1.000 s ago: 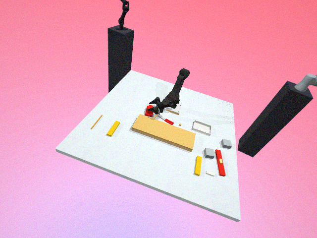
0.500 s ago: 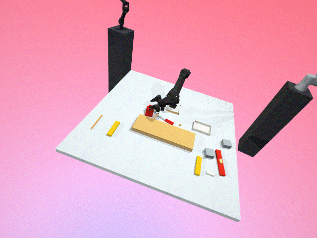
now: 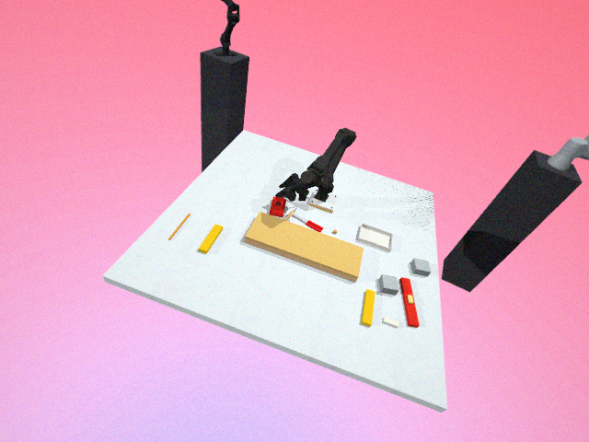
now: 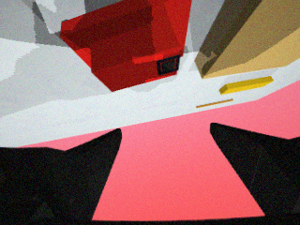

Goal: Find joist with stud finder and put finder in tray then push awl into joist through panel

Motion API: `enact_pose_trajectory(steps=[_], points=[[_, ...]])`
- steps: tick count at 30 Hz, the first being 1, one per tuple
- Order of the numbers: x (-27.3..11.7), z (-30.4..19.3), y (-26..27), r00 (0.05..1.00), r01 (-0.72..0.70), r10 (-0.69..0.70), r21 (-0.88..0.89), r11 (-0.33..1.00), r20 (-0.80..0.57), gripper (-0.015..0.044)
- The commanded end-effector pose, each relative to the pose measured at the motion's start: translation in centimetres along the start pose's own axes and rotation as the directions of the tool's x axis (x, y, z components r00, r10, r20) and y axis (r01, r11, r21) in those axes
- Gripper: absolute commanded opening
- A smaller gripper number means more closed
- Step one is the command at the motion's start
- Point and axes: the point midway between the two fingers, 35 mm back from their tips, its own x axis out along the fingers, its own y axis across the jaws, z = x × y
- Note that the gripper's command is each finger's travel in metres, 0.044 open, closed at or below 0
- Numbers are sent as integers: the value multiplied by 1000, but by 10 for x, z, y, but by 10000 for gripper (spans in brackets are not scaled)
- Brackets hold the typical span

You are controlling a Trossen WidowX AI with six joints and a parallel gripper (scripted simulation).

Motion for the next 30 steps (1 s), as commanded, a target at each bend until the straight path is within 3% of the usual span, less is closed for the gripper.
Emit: enact_pose_trajectory(steps=[1,4,8,11,14,30], points=[[9,6,-5,987,-34,3,197,980,158,440],[20,8,3,946,-171,37,400,900,321,440],[29,8,15,837,-436,38,624,648,546,440],[28,13,16,707,-649,-15,658,381,707,440],[25,13,15,571,-809,-103,580,98,814,440],[26,15,15,561,-818,-111,570,77,820,440]])
